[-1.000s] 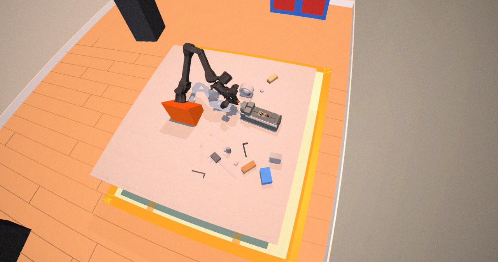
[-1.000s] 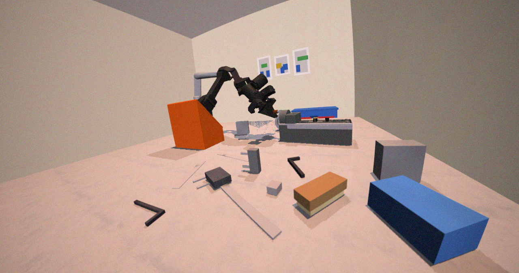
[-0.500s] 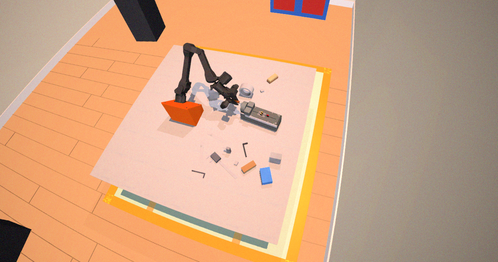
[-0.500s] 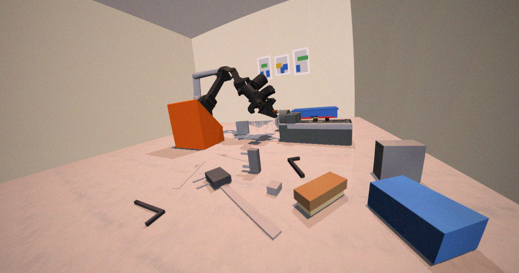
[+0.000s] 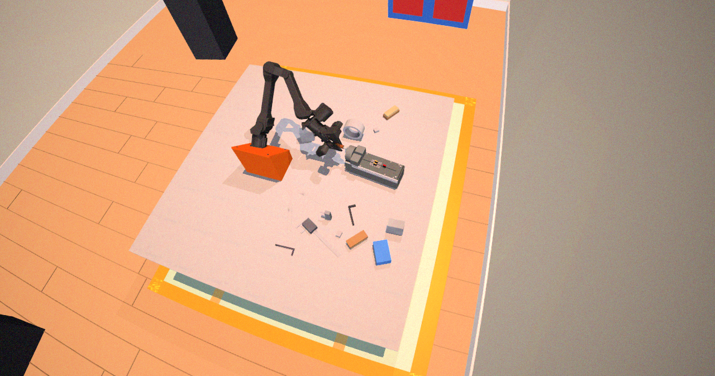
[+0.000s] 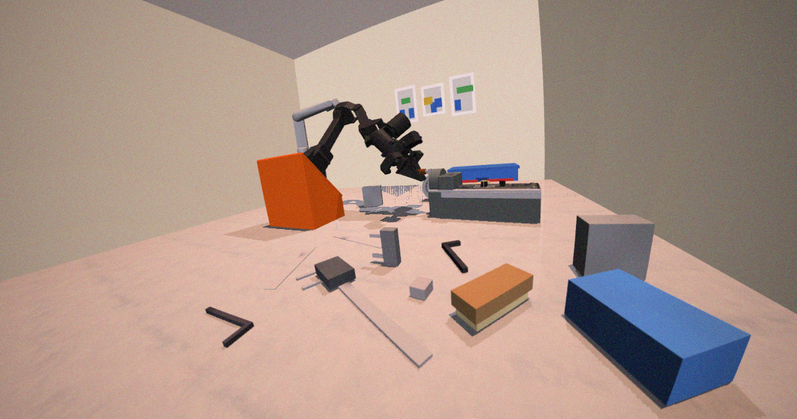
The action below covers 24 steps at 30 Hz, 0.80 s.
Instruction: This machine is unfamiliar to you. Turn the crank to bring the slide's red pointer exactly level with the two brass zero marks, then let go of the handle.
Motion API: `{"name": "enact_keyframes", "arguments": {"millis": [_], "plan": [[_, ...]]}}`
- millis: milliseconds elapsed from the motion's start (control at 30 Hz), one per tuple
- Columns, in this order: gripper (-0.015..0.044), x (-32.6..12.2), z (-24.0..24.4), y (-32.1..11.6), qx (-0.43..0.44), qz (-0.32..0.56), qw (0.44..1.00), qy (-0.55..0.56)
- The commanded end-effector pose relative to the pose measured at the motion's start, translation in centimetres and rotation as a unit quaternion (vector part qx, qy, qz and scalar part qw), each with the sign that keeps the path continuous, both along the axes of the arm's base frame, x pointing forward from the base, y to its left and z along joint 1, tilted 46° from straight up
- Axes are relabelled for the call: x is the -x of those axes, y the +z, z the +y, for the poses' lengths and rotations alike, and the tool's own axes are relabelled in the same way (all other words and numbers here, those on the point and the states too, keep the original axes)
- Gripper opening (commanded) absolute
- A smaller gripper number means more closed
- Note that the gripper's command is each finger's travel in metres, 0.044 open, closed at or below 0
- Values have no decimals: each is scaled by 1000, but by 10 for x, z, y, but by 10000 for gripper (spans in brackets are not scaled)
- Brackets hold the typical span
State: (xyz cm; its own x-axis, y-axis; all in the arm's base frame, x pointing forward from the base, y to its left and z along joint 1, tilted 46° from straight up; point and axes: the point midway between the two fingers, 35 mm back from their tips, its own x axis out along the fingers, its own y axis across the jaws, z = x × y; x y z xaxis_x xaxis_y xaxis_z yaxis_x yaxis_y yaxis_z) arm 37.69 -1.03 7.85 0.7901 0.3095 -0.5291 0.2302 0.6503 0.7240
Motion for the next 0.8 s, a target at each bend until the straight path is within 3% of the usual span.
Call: {"name": "enact_keyframes", "arguments": {"millis": [0,767], "plan": [[0,2,-6,-7,3,9,1000,-10],[0,3,-7,-9,3,9,1000,-10]]}}
